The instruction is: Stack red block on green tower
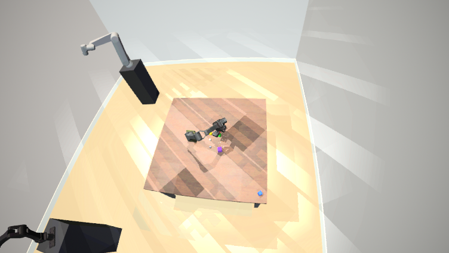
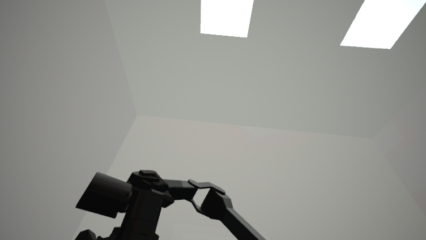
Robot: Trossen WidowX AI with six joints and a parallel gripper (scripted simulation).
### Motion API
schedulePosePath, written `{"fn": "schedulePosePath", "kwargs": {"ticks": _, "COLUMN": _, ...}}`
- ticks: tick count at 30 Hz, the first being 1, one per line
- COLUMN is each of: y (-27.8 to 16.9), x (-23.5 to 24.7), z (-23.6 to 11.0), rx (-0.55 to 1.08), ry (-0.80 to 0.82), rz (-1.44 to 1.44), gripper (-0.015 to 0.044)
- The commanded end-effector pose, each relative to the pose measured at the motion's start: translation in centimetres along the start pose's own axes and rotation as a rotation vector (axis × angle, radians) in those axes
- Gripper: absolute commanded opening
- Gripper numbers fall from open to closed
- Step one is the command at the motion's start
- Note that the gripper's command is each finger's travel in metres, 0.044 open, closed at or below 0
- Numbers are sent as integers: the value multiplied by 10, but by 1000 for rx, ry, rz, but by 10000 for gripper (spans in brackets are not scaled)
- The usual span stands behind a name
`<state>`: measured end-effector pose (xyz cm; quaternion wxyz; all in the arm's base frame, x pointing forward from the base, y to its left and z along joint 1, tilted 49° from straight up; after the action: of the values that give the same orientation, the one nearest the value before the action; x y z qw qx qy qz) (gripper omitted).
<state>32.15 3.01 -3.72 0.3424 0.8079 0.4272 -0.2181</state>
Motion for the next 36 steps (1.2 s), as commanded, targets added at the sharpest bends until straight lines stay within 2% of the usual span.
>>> {"fn": "schedulePosePath", "kwargs": {"ticks": 1, "y": 0, "x": 0, "z": 1, "rx": -4, "ry": -3, "rz": -5, "gripper": 0}}
{"fn": "schedulePosePath", "kwargs": {"ticks": 6, "y": 0, "x": 0, "z": -2, "rx": -4, "ry": -2, "rz": -5, "gripper": 0}}
{"fn": "schedulePosePath", "kwargs": {"ticks": 23, "y": 0, "x": 0, "z": 0, "rx": 0, "ry": 0, "rz": -1, "gripper": 440}}
{"fn": "schedulePosePath", "kwargs": {"ticks": 36, "y": 0, "x": 0, "z": 0, "rx": 0, "ry": 0, "rz": -1, "gripper": 440}}
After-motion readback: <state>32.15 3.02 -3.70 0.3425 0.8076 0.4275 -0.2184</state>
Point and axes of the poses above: the point midway between the two fingers, 35 mm back from their tips, its own z axis out along the fingers, its own x axis across the jaws, y = z × x, the point moved 3 cm from there along -z, back along the fingers, and after that the axes turned 11 degrees about z, right-handed, at the moved point
